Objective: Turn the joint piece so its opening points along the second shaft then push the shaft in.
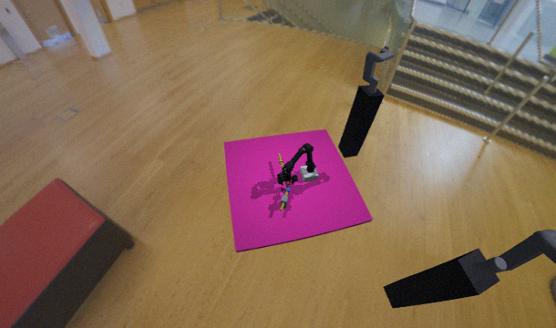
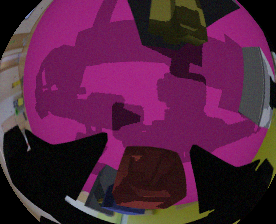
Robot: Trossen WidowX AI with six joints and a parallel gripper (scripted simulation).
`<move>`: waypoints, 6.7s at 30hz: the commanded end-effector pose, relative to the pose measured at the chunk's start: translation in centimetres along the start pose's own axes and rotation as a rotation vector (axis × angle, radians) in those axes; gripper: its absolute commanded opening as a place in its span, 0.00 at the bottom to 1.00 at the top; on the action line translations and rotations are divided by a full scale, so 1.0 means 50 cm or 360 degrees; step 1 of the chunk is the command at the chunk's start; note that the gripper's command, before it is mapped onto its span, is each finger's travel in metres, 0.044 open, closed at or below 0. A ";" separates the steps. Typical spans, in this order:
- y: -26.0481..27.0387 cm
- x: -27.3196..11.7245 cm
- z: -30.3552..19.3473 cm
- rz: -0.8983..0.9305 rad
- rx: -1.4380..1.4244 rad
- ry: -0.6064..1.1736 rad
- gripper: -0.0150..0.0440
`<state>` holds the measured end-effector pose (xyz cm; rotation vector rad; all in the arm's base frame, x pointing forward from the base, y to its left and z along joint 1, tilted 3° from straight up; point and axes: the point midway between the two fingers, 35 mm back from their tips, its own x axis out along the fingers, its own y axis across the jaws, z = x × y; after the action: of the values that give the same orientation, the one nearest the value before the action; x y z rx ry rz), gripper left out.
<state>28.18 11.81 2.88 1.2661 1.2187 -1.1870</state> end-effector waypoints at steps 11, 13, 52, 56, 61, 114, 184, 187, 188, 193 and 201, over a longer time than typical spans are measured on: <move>-0.003 -0.023 -0.005 0.0000 0.0012 -0.0238 1.00; -0.003 -0.036 -0.008 0.0012 0.0012 -0.0343 1.00; 0.008 -0.198 -0.026 -0.0101 -0.1323 -0.0289 1.00; 0.006 -0.223 -0.027 -0.0107 -0.1542 -0.0258 1.00; 0.003 -0.253 -0.026 -0.0109 -0.1816 -0.0220 1.00; 0.001 -0.263 0.087 0.0028 -0.1159 0.0300 1.00; 0.031 -0.256 0.491 0.0105 -0.1806 -0.0023 1.00; 0.026 -0.260 0.519 0.0061 -0.1957 -0.0066 1.00; 0.024 -0.261 0.529 0.0045 -0.2007 -0.0078 1.00; 0.013 -0.269 0.576 -0.0045 -0.2256 -0.0131 1.00; 0.000 -0.277 0.618 -0.0137 -0.2475 -0.0160 1.00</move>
<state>27.33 -19.06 15.33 0.0147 1.5290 -0.1084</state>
